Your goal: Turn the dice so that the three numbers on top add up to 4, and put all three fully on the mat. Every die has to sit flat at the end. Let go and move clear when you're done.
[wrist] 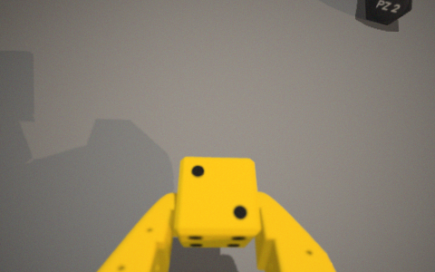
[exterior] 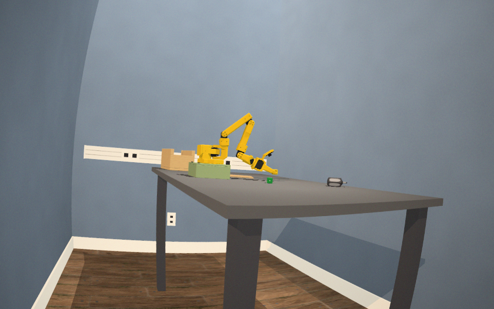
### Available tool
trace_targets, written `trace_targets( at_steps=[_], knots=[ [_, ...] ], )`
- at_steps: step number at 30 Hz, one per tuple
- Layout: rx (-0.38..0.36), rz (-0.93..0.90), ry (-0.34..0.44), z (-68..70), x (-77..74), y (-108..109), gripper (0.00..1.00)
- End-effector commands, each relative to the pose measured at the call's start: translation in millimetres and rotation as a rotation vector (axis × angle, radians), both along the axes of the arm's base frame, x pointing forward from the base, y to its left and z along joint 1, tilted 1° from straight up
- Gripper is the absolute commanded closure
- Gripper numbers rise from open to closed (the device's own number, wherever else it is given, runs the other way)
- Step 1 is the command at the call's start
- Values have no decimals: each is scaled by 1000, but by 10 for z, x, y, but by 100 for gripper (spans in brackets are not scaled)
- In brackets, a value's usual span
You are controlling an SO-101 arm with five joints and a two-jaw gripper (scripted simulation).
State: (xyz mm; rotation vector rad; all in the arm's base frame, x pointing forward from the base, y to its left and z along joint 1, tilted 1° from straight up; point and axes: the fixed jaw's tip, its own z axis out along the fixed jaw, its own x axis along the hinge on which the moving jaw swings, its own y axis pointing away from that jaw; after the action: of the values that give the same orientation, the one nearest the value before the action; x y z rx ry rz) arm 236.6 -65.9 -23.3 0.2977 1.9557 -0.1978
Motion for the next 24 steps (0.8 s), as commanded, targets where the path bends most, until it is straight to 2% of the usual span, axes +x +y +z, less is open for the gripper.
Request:
trace_targets(
  at_steps=[1,24],
  knots=[
    [-12,14,-7,-6,13,21,100],
    [-12,14,-7,-104,9,22,100]
  ],
)
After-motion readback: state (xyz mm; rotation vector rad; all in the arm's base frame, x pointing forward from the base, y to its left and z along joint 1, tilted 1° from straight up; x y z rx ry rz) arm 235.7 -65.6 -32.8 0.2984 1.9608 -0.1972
